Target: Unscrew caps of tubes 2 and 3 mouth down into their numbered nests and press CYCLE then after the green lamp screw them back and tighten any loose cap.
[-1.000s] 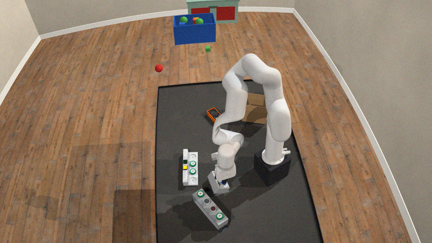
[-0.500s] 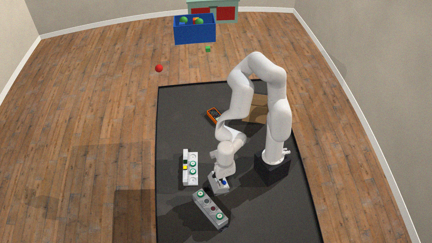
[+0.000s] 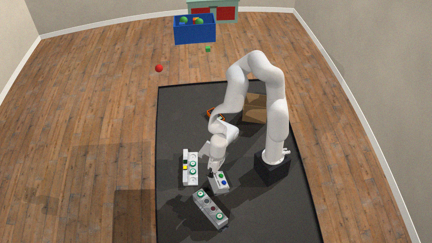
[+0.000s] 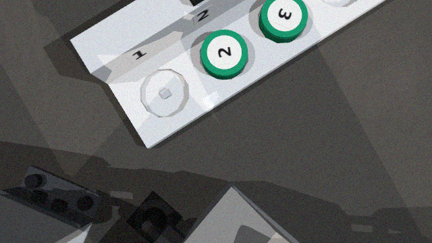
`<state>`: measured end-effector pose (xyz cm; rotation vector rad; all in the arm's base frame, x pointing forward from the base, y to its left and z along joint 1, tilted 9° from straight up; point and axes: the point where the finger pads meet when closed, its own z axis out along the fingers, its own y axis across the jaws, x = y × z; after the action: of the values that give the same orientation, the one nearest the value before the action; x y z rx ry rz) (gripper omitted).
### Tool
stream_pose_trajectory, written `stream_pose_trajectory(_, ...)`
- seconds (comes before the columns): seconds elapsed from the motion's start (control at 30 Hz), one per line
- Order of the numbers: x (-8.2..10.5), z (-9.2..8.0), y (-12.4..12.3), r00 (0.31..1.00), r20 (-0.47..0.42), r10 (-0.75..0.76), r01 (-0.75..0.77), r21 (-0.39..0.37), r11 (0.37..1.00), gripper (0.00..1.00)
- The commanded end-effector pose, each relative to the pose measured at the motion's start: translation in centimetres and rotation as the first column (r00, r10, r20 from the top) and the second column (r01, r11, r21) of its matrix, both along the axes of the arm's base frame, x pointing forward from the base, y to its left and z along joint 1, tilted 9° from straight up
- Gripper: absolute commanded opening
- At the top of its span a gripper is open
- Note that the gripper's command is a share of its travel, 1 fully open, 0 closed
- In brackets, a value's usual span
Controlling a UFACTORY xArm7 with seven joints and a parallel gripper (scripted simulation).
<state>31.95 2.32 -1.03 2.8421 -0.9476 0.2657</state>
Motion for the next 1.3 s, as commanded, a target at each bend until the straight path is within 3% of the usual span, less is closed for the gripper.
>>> stream_pose_trajectory(0.0,1.7,0.1,-1.8,0.962,-0.099,0.256,-0.255,0.029,0.967,1.0)
stream_pose_trajectory(0.17,3.1,0.3,-3.5,0.882,-0.131,0.453,-0.454,0.026,0.891,1.0)
stream_pose_trajectory(0.23,3.1,0.3,-3.5,0.882,-0.131,0.453,-0.454,0.026,0.891,1.0)
stream_pose_trajectory(0.27,3.6,0.4,-4.2,0.835,-0.149,0.529,-0.531,0.032,0.847,1.0)
stream_pose_trajectory(0.73,8.9,1.0,-11.2,0.835,-0.149,0.529,-0.531,0.032,0.847,1.0)
stream_pose_trajectory(1.27,8.9,1.0,-11.2,0.835,-0.149,0.529,-0.531,0.032,0.847,1.0)
